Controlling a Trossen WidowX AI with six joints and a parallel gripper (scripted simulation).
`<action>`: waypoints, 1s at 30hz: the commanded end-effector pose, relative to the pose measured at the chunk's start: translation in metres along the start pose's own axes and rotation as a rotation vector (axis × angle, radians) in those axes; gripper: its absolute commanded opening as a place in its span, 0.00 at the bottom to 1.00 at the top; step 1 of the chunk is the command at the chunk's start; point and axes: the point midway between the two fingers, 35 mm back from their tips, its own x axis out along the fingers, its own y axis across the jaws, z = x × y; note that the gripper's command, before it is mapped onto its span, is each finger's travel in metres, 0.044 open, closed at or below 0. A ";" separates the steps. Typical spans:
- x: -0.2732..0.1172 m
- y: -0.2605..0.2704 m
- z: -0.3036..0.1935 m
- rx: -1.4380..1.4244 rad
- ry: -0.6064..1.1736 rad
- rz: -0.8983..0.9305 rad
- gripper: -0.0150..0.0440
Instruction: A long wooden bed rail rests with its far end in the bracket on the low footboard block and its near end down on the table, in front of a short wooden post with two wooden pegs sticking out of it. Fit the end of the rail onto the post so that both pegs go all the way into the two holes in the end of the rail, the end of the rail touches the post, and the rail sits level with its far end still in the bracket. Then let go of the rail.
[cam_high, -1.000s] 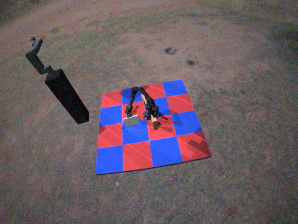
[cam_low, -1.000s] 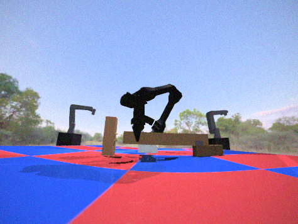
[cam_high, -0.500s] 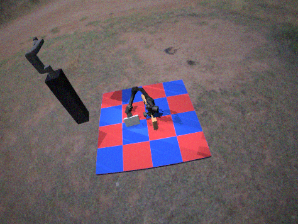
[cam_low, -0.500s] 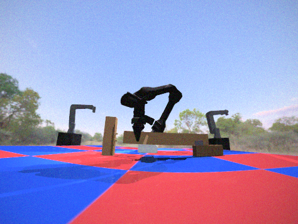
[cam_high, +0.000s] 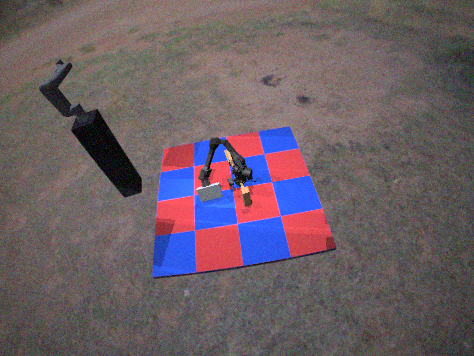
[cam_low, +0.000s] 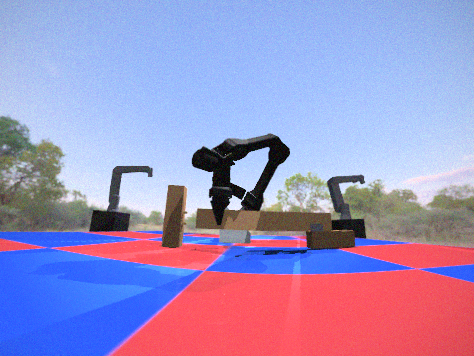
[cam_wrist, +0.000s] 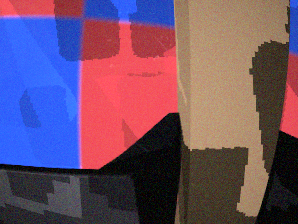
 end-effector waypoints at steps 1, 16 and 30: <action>-0.001 -0.001 -0.001 0.001 0.002 -0.006 0.25; 0.001 -0.001 0.001 0.001 0.002 -0.006 0.25; 0.001 0.000 0.003 0.001 0.001 -0.006 0.25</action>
